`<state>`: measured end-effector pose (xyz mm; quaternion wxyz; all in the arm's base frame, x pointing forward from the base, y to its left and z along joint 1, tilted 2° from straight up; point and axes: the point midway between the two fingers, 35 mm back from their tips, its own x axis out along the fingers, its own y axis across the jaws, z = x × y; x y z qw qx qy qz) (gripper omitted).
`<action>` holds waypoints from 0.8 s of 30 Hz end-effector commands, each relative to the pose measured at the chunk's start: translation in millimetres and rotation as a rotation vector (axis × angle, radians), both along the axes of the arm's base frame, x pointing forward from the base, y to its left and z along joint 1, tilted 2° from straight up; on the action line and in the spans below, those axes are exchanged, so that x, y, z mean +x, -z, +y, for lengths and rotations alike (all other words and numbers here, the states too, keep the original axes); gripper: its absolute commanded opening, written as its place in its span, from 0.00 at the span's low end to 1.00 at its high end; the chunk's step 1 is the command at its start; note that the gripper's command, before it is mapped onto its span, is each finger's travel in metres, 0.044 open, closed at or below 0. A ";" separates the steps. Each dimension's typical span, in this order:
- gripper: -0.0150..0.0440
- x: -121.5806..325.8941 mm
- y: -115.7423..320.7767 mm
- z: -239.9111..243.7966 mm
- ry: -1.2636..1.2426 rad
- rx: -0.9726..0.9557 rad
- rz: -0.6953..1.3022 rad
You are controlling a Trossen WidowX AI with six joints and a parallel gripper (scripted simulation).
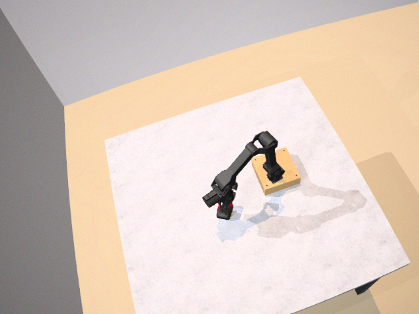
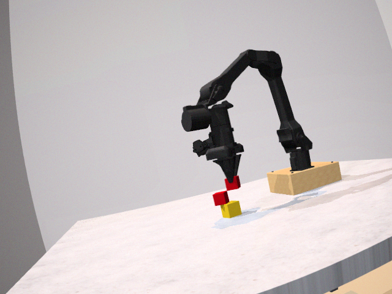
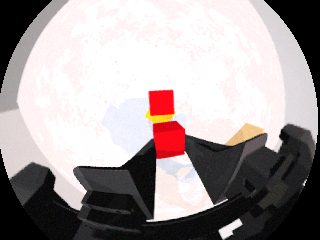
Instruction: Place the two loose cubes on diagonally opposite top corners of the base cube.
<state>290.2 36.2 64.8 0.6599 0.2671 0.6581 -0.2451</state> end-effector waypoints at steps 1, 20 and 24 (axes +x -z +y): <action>0.43 -0.4 3.3 0.3 -0.003 0.001 0.007; 0.43 1.4 31.8 1.3 -0.002 0.001 0.007; 0.43 1.4 31.8 1.3 -0.002 0.001 0.007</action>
